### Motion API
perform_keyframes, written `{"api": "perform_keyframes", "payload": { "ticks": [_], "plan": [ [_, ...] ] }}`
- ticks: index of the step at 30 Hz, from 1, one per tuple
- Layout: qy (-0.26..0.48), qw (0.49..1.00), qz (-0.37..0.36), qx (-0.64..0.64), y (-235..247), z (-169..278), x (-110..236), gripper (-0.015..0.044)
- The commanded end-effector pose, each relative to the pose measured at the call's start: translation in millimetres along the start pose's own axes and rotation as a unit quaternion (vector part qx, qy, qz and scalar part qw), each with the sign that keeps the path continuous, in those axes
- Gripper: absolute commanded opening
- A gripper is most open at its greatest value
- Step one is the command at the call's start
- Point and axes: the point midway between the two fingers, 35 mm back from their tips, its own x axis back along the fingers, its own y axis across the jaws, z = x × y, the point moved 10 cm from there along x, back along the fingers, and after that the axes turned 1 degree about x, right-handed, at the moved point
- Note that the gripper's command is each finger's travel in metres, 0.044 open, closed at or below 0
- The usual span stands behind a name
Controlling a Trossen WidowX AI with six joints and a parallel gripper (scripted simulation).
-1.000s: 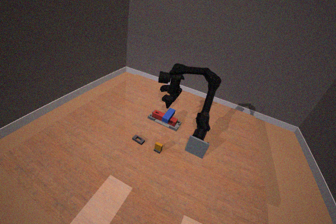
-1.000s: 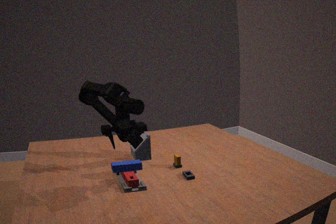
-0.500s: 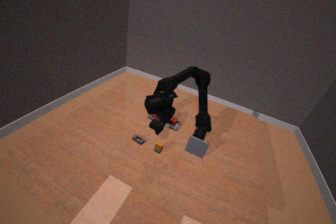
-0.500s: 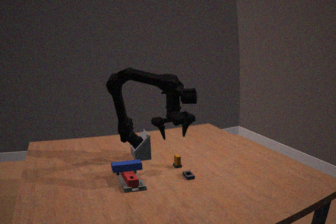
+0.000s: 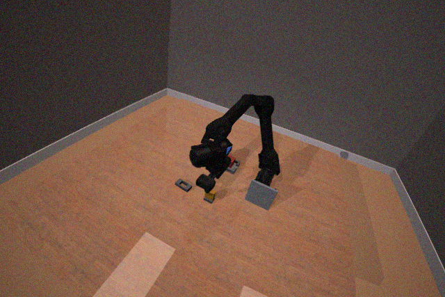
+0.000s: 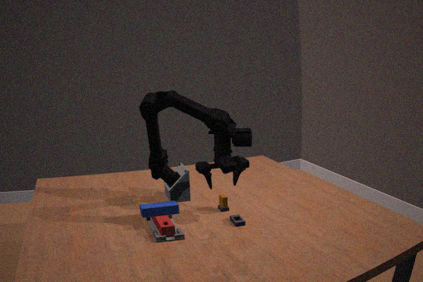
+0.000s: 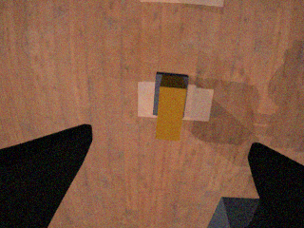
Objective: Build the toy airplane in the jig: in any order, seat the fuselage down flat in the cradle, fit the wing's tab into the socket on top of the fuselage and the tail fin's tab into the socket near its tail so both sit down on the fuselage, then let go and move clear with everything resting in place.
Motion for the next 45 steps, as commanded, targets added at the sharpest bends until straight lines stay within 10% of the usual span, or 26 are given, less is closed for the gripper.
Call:
{"api": "perform_keyframes", "payload": {
  "ticks": [1,45],
  "plan": [
    [-0.005,1.000,0.002,0.006,1.3,1.6,-6.8,0.0440],
    [-0.006,1.000,0.003,0.005,0.4,1.0,-74.1,0.0414]
  ]
}}
